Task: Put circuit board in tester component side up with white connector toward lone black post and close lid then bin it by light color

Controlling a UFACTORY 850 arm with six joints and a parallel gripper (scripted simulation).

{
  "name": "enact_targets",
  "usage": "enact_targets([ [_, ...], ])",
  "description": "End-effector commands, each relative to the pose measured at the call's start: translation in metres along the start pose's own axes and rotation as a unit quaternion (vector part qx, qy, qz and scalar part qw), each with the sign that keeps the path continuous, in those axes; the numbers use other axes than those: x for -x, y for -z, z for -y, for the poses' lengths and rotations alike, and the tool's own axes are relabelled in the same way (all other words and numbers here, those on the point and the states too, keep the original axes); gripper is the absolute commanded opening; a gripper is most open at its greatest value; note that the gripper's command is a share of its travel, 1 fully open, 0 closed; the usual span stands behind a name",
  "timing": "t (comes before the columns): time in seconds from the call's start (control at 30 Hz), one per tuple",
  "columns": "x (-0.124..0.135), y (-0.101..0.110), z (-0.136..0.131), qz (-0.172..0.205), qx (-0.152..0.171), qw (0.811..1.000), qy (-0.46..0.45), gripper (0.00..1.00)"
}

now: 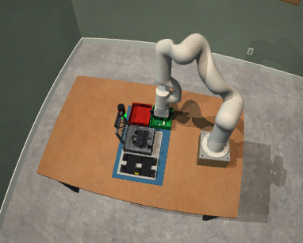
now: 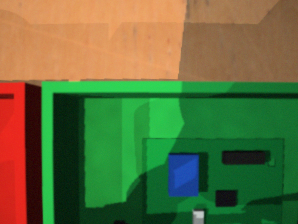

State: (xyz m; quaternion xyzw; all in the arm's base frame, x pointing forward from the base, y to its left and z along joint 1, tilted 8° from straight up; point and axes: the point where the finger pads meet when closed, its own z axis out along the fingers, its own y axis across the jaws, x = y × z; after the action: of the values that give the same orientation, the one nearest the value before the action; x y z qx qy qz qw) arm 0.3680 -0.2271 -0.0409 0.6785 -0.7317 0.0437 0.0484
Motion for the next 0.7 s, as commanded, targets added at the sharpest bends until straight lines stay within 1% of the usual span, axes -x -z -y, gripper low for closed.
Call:
enact_targets([
  [0.0,-0.0003,0.0004,0.0006,0.0,-0.001,1.0,0.0,1.0],
  [0.37,-0.0003,0.0013,0.0006,0.0,-0.001,1.0,0.0,1.0],
  [0.67,-0.0003,0.0077,0.0006,0.0,-0.001,1.0,0.0,1.0],
])
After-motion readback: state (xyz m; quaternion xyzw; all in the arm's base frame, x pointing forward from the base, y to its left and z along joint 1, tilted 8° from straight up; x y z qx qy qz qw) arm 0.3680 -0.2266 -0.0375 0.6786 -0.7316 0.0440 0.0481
